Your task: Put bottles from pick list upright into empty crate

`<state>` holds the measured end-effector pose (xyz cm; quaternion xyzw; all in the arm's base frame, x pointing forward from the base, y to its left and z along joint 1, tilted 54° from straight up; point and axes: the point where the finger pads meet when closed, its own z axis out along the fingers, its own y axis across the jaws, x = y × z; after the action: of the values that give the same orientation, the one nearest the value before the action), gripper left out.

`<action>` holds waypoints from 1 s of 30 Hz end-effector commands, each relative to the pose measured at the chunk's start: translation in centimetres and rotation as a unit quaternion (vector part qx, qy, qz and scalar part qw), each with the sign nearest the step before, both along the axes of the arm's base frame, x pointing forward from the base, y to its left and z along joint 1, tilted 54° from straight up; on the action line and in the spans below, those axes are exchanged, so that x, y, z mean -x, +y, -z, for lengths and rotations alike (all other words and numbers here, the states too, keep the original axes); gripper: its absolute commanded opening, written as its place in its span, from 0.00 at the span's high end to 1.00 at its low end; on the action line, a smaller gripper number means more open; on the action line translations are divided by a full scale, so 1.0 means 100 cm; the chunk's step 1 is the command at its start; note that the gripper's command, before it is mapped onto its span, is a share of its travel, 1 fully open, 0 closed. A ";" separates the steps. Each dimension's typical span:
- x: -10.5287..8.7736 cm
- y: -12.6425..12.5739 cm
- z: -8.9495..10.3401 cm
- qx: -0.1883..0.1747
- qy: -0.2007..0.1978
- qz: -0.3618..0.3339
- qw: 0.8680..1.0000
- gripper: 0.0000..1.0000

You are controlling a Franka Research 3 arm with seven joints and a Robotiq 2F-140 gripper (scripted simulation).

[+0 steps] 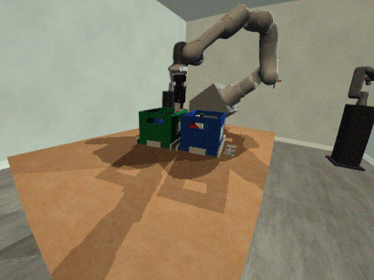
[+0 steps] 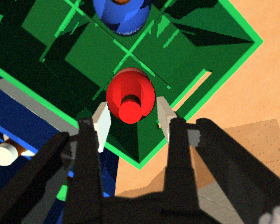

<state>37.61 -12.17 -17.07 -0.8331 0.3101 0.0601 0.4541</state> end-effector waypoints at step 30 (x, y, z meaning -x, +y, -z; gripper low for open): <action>-0.003 0.005 0.005 0.004 -0.002 0.000 1.000 1.00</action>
<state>37.88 -11.62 -17.65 -0.8342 0.3104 0.0582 0.4520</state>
